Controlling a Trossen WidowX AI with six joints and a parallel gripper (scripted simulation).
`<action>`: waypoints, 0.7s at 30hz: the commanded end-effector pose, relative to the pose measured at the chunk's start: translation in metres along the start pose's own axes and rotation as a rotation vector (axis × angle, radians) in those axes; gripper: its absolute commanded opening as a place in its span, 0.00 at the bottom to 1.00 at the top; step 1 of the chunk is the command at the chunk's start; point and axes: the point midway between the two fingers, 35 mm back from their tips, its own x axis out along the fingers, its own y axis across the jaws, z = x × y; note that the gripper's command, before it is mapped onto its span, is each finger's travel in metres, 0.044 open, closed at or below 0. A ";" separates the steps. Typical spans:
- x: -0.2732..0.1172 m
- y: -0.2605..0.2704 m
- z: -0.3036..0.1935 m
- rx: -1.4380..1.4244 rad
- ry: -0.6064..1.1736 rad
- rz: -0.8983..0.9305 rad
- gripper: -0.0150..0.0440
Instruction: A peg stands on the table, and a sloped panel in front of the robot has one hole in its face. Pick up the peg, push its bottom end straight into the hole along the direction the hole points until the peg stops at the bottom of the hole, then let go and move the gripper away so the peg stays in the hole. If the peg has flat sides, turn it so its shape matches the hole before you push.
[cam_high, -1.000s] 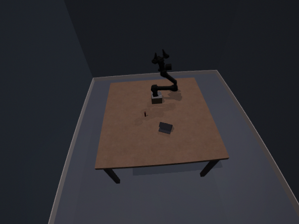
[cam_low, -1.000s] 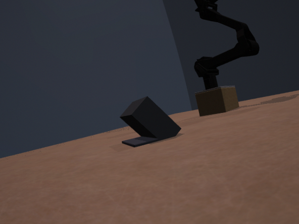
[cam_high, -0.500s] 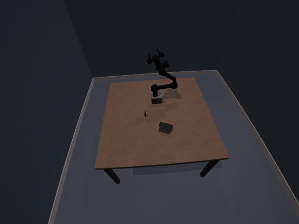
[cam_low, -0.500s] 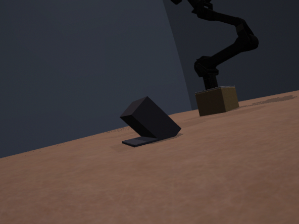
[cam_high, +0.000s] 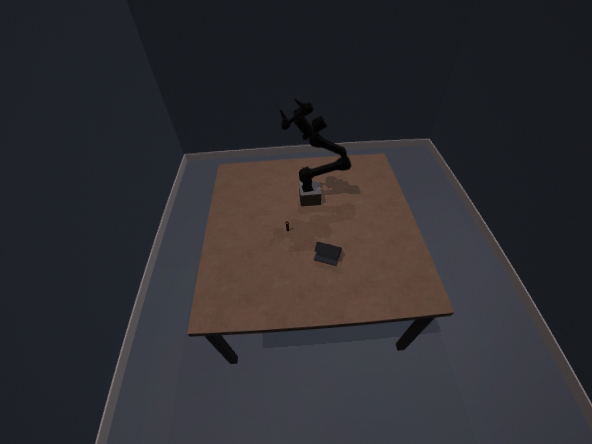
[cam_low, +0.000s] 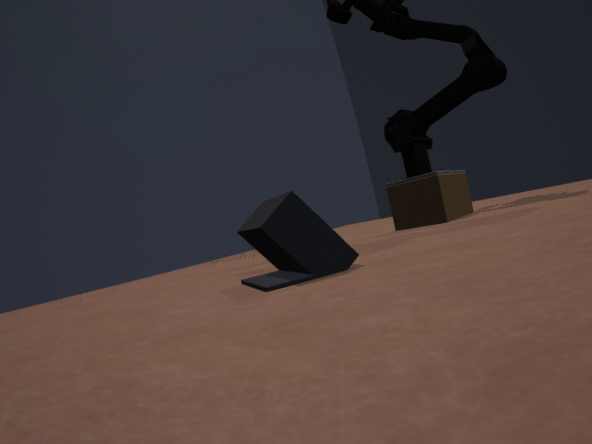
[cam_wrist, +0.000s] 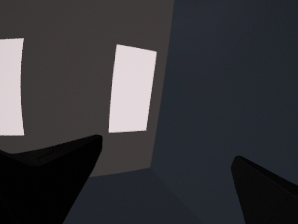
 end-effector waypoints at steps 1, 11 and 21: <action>0.008 -0.021 -0.003 -0.094 0.021 -0.072 1.00; 0.019 -0.064 -0.013 -0.296 0.098 -0.205 1.00; 0.025 -0.106 -0.027 -0.496 0.213 -0.316 1.00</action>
